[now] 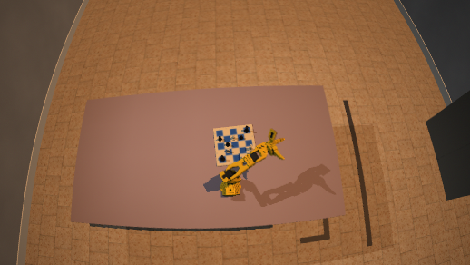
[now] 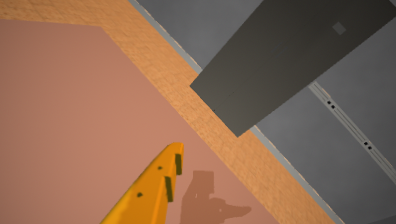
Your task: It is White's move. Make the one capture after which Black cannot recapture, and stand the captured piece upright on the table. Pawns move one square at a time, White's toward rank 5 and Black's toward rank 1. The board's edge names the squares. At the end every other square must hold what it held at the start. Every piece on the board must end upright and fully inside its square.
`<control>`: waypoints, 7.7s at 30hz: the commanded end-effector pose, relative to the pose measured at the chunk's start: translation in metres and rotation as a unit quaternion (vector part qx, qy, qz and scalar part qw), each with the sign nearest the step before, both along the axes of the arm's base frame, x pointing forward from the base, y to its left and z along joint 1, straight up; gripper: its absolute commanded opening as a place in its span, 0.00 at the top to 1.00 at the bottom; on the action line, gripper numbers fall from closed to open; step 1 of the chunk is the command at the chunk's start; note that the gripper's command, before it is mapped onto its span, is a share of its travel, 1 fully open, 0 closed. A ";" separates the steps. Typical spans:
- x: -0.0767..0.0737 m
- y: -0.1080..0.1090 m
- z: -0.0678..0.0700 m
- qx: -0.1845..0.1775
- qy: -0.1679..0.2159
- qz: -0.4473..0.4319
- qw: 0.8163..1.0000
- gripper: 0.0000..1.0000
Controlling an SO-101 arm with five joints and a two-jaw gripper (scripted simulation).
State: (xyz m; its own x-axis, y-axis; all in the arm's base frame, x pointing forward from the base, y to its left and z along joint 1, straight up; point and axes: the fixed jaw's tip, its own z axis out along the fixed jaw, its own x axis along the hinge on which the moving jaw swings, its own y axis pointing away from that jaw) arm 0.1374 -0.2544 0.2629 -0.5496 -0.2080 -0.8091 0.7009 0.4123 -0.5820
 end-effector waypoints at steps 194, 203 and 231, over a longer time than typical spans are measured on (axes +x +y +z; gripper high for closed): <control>-0.005 0.209 -0.040 0.353 -0.027 0.240 0.904 0.62; 0.025 0.210 -0.041 0.390 0.038 0.250 0.886 0.69; 0.143 0.261 -0.151 0.472 0.323 0.261 0.778 0.99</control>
